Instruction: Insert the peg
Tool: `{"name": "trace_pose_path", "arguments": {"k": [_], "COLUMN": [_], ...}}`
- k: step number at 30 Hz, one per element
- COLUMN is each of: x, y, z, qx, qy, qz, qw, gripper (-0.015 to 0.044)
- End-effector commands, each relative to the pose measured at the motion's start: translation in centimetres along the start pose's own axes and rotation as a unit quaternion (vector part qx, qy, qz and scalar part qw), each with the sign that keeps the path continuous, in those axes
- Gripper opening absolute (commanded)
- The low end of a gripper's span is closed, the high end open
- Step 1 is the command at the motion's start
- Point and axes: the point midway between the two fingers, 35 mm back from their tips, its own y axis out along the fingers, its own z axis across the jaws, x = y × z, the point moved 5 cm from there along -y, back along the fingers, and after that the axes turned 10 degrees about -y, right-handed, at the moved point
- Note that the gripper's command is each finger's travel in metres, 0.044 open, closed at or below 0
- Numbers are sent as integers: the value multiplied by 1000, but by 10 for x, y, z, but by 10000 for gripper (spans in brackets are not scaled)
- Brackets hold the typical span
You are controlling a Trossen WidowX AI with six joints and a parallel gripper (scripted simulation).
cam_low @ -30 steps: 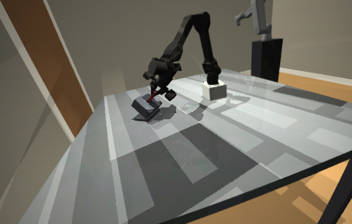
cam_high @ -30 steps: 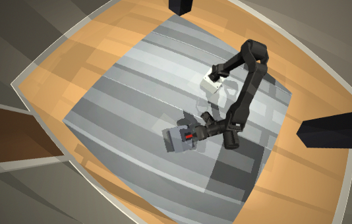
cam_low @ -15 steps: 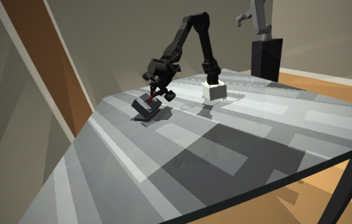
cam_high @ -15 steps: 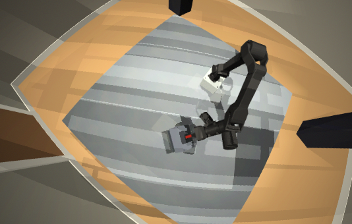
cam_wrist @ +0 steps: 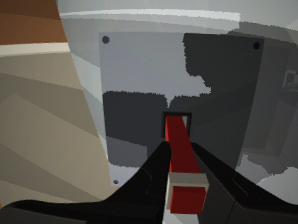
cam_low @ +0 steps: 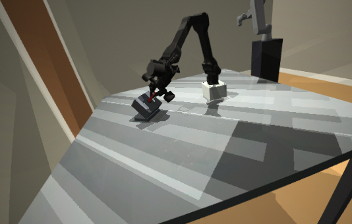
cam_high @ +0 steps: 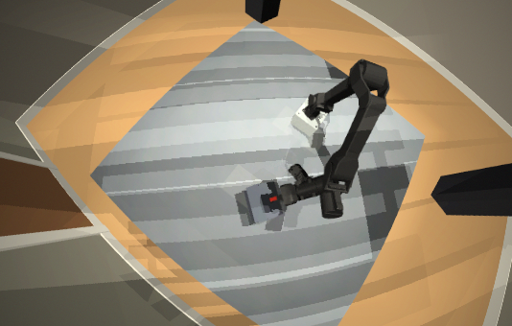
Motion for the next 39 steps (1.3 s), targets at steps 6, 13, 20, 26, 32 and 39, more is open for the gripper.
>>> {"name": "trace_pose_path", "arguments": {"k": [6, 13, 20, 26, 32, 39], "x": [0, 0, 0, 0, 0, 0], "y": [6, 9, 12, 15, 16, 15], "z": [-1, -1, -1, -1, -3, -1], "qx": [-2, -2, -2, -2, -2, 0], "qy": [-3, -3, -3, -3, -3, 0], "qz": [0, 0, 0, 0, 0, 0], "qw": [1000, 1000, 1000, 1000, 1000, 1000], "gripper": [0, 0, 0, 0, 0, 0]}}
